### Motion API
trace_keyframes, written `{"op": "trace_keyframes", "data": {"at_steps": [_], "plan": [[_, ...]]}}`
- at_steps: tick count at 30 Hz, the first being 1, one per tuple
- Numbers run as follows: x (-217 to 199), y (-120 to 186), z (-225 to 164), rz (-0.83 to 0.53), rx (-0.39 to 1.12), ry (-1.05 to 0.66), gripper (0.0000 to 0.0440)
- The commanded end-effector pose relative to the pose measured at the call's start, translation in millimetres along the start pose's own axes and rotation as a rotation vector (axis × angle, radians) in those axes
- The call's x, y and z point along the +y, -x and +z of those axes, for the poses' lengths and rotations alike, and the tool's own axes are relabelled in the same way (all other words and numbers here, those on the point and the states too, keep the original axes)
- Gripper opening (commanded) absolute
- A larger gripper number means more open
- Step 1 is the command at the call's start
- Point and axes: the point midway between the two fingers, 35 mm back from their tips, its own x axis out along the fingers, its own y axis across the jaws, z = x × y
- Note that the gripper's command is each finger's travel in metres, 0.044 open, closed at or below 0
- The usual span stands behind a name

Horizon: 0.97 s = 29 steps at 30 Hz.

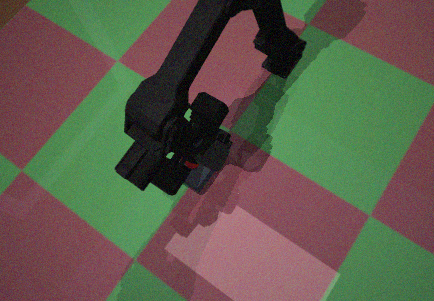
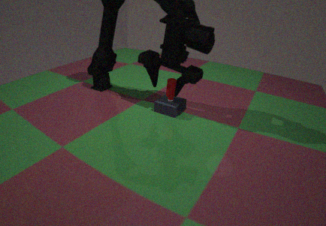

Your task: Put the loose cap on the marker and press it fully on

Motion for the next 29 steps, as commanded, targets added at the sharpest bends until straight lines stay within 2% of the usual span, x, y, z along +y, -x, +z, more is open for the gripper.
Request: {"op": "trace_keyframes", "data": {"at_steps": [1,23,26,29], "plan": [[5,-2,2,-0.003,-0.015,0.013,0.0440],[0,55,4,-0.189,-0.015,0.052,0.0438],[1,60,3,-0.205,-0.015,0.051,0.0421],[3,64,3,-0.215,-0.014,0.049,0.0378]]}}
